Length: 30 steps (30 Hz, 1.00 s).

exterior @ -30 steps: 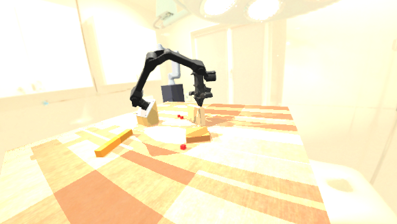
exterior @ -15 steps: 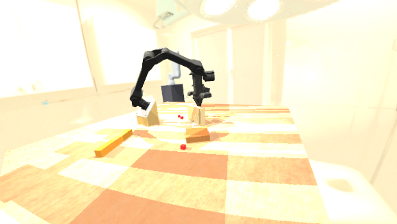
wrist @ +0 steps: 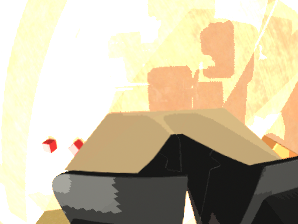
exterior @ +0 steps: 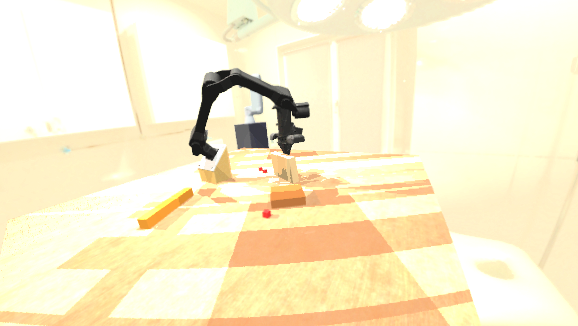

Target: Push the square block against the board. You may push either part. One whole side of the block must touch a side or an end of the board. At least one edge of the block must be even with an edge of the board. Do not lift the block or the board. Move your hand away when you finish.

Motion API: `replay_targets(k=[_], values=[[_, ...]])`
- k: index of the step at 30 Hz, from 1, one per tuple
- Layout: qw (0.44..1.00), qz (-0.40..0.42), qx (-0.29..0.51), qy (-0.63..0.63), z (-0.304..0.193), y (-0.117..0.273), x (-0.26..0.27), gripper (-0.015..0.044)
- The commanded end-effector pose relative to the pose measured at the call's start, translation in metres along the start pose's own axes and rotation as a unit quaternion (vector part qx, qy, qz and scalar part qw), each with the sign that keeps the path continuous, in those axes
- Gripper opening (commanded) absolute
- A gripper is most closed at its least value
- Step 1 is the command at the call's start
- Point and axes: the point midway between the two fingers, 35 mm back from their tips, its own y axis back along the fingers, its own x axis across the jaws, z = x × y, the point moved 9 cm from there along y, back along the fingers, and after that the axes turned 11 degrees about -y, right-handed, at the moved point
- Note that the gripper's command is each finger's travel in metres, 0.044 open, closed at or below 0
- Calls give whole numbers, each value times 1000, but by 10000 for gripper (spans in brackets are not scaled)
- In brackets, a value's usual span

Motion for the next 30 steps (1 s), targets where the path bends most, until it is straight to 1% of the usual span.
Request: replay_targets(k=[1, 23, 30], values=[[1000, -2, 2, 4, -5, -1, -1, 0], [1000, -2, 3, 4, -30, -2, -5, 0], [1000, -2, 3, 4, -23, -2, -4, 0]])
